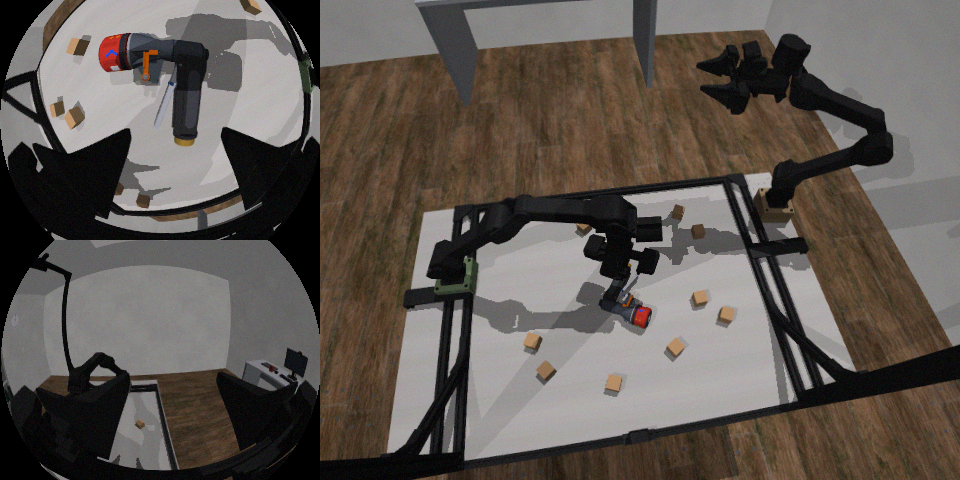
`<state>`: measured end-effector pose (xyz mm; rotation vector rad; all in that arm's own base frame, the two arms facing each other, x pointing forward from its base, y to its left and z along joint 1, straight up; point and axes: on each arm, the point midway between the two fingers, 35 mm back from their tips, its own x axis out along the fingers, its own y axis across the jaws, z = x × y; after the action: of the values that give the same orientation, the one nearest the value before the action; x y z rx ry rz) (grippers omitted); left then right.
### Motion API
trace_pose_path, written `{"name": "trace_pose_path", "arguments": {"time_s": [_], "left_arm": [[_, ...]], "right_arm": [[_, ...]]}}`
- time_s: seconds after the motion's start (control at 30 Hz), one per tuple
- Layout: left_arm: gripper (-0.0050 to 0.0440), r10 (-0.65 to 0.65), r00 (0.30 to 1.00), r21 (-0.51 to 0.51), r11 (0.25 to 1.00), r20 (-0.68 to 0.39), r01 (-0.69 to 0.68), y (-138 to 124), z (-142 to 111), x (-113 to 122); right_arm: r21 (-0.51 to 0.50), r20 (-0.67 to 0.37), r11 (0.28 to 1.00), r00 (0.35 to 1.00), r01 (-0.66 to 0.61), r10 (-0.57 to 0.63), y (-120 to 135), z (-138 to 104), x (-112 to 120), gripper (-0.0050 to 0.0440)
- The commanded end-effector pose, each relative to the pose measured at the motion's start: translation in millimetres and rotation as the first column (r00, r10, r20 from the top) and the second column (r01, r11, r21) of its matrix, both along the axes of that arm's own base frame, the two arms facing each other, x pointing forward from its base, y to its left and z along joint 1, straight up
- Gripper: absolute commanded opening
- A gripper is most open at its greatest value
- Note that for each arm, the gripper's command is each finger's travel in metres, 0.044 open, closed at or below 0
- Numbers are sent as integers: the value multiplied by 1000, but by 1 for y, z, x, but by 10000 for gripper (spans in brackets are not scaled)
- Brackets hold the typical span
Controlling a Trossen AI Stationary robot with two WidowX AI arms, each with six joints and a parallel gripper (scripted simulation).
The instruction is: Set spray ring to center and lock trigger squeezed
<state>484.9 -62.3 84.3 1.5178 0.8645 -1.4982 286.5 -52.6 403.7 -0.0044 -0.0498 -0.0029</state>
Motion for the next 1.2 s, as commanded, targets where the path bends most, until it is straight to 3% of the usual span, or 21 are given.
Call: {"name": "trace_pose_path", "arguments": {"time_s": [0.0, 1.17], "left_arm": [[400, -9, 1000, 10, 1000, -12, 9, 0, -10, 0], [400, -32, 999, 48, 998, -40, 33, -1, -61, 2]], "right_arm": [[4, 0, 1000, 1000, -3, 3, 0, -1, 0, 400], [4, 0, 1000, 1000, -3, 3, 0, -1, 0, 400]]}}
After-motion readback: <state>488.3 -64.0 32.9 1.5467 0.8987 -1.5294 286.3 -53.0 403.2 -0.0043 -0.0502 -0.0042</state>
